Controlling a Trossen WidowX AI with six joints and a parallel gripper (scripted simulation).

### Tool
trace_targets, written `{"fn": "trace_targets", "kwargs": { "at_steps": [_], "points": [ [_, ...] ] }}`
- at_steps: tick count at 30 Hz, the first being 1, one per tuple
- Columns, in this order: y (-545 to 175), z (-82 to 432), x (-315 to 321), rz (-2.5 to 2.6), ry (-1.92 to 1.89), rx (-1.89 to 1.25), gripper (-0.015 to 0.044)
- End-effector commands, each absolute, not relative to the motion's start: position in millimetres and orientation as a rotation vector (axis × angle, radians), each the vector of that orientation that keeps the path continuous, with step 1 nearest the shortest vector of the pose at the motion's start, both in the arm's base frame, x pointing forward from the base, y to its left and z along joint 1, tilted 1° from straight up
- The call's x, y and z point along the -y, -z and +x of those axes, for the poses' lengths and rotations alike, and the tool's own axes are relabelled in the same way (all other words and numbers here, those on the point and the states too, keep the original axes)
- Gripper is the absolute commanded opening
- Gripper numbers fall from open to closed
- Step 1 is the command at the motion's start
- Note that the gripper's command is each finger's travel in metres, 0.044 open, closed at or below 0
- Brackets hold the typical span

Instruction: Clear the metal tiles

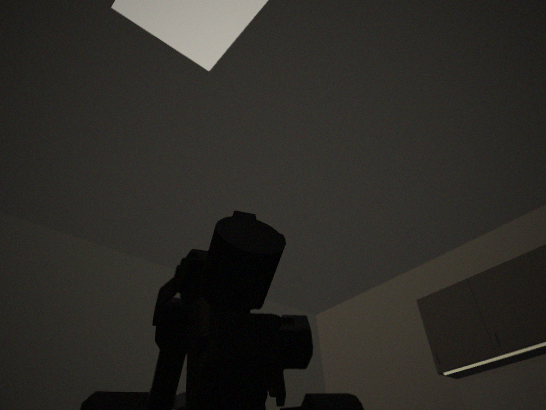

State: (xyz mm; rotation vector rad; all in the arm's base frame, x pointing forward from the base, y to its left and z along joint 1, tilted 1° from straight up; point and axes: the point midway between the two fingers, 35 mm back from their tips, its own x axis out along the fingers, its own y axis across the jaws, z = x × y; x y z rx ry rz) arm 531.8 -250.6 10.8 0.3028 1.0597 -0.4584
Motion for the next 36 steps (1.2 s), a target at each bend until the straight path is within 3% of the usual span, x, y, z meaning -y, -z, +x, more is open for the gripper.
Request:
{"fn": "trace_targets", "kwargs": {
  "at_steps": [1,36],
  "points": [
    [-9.2,536.1,246.8,0.303,0.457,-1.061,0.0000],
    [-10.7,562.4,223.5,0.306,0.457,-1.055,0.0000]
  ]
}}
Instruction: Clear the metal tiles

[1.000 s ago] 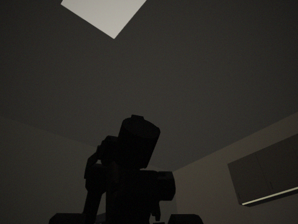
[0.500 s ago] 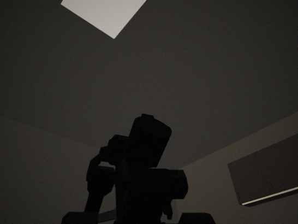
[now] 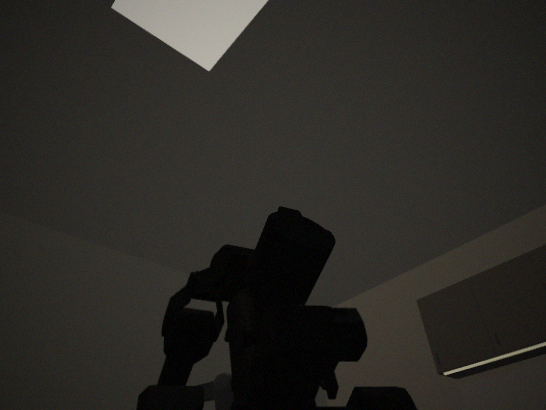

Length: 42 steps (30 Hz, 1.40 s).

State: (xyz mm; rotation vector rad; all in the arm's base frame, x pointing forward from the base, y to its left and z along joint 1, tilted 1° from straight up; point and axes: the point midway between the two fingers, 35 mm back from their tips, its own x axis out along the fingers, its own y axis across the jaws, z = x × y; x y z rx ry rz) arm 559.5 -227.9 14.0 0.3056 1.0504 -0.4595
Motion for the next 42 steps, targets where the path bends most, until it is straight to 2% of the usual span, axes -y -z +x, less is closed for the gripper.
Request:
{"fn": "trace_targets", "kwargs": {
  "at_steps": [1,33,42],
  "points": [
    [-10.7,563.1,222.8,0.306,0.457,-1.055,0.0000],
    [-111.3,551.4,222.8,0.293,0.457,-0.975,0.0000],
    [-116.5,511.5,219.8,0.286,0.403,-1.132,0.0000]
  ]
}}
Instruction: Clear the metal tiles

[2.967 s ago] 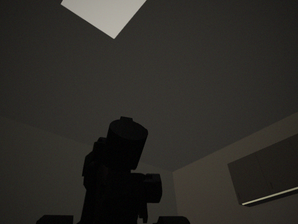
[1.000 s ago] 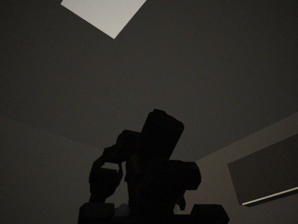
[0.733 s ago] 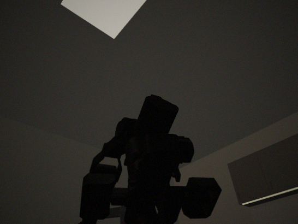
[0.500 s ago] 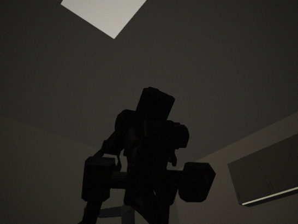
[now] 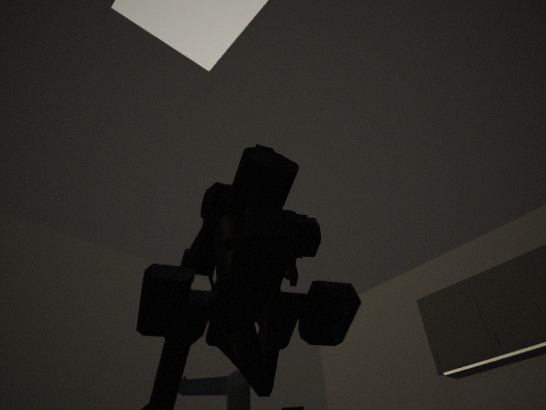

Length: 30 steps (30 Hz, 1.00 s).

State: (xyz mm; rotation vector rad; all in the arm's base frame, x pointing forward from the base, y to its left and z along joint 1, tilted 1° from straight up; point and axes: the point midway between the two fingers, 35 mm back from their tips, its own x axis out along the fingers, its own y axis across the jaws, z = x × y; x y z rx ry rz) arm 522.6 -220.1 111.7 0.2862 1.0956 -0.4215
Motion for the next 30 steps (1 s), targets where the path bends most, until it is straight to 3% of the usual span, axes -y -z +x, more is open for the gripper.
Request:
{"fn": "trace_targets", "kwargs": {
  "at_steps": [1,7,30],
  "points": [
    [-117.4,506.5,219.1,0.286,0.395,-1.151,0.0000],
    [-122.2,484.2,215.8,0.288,0.360,-1.231,0.0000],
    [-72.1,493.0,218.9,0.286,0.353,-1.254,0.0000]
  ]
}}
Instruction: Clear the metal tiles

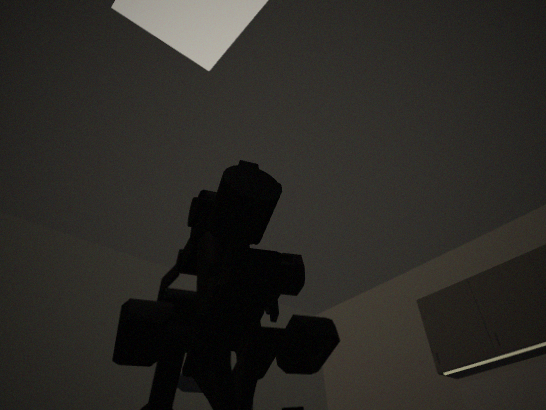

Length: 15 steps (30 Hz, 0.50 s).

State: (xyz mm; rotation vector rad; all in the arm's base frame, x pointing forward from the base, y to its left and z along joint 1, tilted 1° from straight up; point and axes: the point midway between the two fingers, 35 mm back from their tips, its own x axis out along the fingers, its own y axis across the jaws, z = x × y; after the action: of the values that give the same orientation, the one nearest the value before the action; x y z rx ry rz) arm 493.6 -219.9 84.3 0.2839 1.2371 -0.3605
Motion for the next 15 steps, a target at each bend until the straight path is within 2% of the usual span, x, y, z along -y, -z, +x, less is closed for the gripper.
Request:
{"fn": "trace_targets", "kwargs": {
  "at_steps": [1,15],
  "points": [
    [-69.5,493.2,219.0,0.286,0.353,-1.255,0.0000],
    [-32.5,495.7,219.4,0.284,0.348,-1.271,0.0000]
  ]
}}
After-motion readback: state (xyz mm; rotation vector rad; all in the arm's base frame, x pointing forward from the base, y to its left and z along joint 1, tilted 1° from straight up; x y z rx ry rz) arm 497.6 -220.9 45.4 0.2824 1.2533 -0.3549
